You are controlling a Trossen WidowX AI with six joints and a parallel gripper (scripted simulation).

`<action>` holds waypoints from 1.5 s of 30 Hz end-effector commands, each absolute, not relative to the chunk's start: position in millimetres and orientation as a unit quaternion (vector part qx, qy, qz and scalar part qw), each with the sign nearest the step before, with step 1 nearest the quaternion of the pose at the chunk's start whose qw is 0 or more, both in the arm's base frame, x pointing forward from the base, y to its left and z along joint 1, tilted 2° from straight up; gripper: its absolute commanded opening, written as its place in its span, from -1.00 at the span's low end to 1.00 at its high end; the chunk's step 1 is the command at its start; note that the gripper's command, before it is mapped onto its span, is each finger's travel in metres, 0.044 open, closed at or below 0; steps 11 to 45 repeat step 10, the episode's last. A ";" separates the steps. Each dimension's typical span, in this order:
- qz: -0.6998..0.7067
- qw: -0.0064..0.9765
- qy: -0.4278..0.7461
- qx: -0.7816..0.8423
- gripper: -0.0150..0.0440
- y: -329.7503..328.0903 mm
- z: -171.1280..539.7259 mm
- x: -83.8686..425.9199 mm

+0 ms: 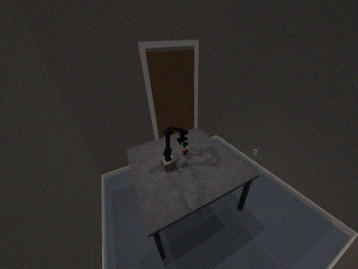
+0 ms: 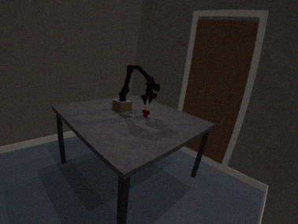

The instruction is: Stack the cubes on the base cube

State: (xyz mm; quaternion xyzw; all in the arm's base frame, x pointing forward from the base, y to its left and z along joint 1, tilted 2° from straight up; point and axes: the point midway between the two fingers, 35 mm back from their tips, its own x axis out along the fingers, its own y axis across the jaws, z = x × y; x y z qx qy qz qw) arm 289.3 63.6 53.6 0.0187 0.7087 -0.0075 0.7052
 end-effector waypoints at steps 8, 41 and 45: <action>0.000 0.703 0.711 0.021 0.86 152.0 59.3 279.6; 0.000 0.703 0.711 0.021 0.86 152.0 59.3 279.6; 0.000 0.703 0.711 0.021 0.86 152.0 59.3 279.6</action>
